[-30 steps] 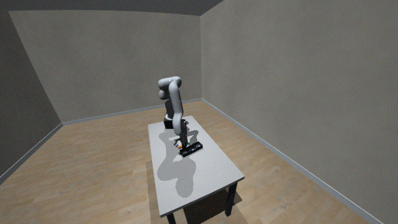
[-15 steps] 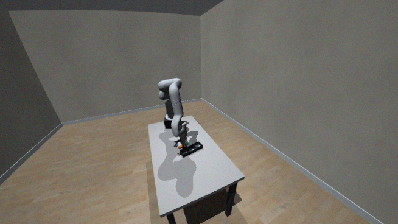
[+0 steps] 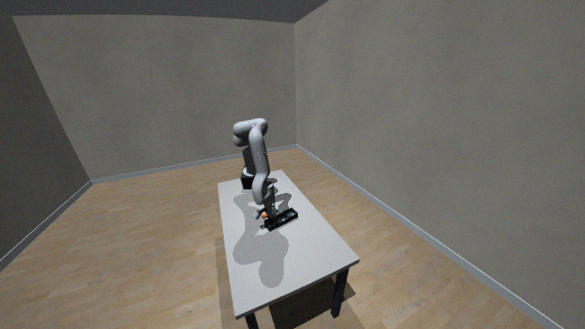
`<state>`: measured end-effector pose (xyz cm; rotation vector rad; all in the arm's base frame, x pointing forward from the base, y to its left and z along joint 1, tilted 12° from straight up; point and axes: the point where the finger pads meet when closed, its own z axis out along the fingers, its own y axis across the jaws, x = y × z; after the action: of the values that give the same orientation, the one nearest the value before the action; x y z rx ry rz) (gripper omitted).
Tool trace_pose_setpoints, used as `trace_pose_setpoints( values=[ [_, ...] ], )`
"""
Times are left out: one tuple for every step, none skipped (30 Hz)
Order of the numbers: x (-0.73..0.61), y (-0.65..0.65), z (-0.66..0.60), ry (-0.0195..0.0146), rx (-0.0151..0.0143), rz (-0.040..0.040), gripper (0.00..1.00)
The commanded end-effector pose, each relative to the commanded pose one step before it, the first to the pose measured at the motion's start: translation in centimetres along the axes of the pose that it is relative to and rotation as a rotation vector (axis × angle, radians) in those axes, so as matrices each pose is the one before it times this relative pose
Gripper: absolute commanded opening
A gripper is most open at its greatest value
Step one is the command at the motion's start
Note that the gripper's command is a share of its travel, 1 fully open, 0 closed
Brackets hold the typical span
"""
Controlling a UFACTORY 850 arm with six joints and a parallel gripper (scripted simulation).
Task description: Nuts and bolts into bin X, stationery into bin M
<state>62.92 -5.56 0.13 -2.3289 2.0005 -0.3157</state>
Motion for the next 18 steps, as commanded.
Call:
trace_pose_setpoints(
  values=[
    [0.034, -0.136, 0.548, 0.00135, 0.0025, 0.0003, 0.0],
    [-0.002, 0.003, 0.202, 0.00003, 0.00002, 0.0, 0.0],
    [0.004, -0.008, 0.14, 0.0, 0.0, 0.0, 0.0],
    [0.003, -0.005, 0.0, 0.00001, 0.0, 0.0, 0.0],
    [0.005, -0.008, -0.001, -0.00003, -0.00002, 0.0, 0.0],
    [0.002, -0.004, 0.001, 0.00001, 0.00001, 0.0, 0.0],
    [0.002, -0.005, 0.0, 0.00001, 0.00001, 0.0, 0.0],
    [0.002, -0.004, 0.0, 0.00001, 0.00001, 0.0, 0.0],
    [0.004, -0.007, -0.001, -0.00003, -0.00002, 0.0, 0.0],
    [0.001, -0.002, 0.001, 0.00001, 0.00001, 0.0, 0.0],
    [0.001, -0.001, 0.0, 0.00001, 0.00001, 0.0, 0.0],
    [0.001, 0.0, 0.0, 0.00001, 0.00001, 0.0, 0.0],
    [0.002, -0.004, -0.001, -0.00003, -0.00002, 0.0, 0.0],
    [0.0, 0.001, 0.0, 0.00001, 0.00001, 0.0, 0.0],
    [0.0, 0.001, 0.0, 0.00001, 0.0, 0.0, 0.0],
    [0.0, 0.0, 0.0, 0.0, 0.0, 0.0, 0.0],
    [0.0, 0.0, 0.0, 0.0, 0.0, 0.0, 0.0],
    [0.001, -0.002, -0.001, -0.00002, -0.00001, 0.0, 0.0]
  ],
)
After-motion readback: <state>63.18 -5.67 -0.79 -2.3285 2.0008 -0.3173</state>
